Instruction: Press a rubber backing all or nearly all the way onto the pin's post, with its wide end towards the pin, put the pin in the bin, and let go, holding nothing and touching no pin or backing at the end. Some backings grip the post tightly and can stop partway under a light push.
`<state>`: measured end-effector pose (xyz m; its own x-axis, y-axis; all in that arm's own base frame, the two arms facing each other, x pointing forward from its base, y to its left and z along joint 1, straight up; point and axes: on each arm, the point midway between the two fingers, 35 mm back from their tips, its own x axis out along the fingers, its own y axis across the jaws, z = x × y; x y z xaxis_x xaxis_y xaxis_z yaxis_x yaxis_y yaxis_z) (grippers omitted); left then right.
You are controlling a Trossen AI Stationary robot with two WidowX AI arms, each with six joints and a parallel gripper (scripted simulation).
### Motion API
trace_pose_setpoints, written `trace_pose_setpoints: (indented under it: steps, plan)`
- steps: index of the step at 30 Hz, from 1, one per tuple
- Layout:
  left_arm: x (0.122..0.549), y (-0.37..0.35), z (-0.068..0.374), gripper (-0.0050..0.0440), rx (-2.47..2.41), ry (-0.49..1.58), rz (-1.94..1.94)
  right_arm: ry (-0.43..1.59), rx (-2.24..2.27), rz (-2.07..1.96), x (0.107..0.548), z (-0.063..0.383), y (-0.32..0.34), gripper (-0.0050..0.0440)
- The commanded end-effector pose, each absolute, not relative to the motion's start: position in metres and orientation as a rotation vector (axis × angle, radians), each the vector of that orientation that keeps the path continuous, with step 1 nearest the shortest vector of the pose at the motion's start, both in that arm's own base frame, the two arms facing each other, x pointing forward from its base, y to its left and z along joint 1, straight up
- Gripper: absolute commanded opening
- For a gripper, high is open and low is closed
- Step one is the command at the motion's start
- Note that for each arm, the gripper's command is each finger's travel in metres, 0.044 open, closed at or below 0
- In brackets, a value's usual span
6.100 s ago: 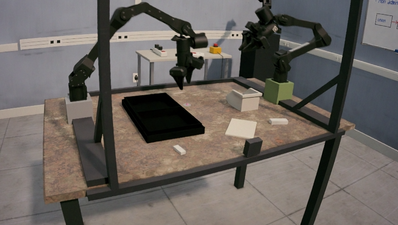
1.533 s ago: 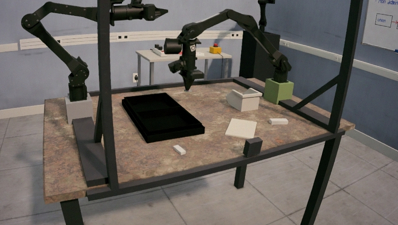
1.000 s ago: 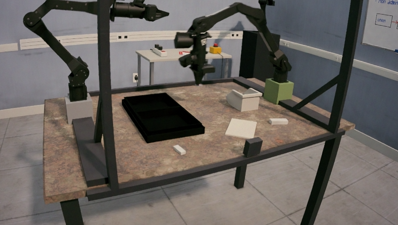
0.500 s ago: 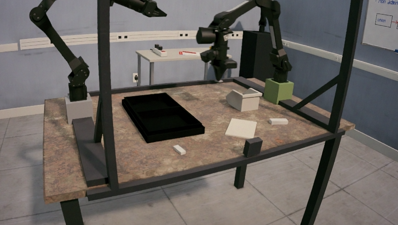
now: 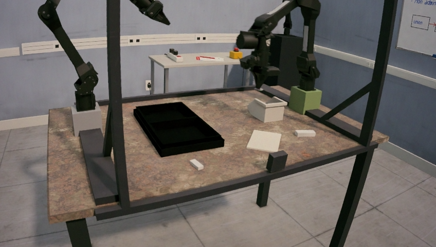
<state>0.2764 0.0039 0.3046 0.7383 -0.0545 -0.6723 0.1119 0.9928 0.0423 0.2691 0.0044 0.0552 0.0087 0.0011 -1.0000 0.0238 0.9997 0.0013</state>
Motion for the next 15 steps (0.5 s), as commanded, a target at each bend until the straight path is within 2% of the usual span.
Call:
trace_pose_setpoints:
  steps: [1, 5, 10, 15]
  plan:
    - [0.261, 0.003, 0.307, 0.0440, 0.081, 0.829, -0.112, 1.533, 0.018, -0.018, 0.247, 0.057, 0.010, -0.0050]
    - [0.243, 0.002, 0.299, 0.0440, 0.070, 0.933, -0.126, 1.534, 0.019, -0.018, 0.230, 0.052, 0.013, -0.0050]
    - [0.241, 0.001, 0.298, 0.0440, 0.069, 0.943, -0.129, 1.543, 0.019, -0.018, 0.225, 0.049, 0.013, -0.0050]
    - [0.263, -0.002, 0.287, 0.0440, 0.073, 0.924, -0.123, 1.552, 0.017, -0.018, 0.224, 0.044, 0.013, -0.0050]
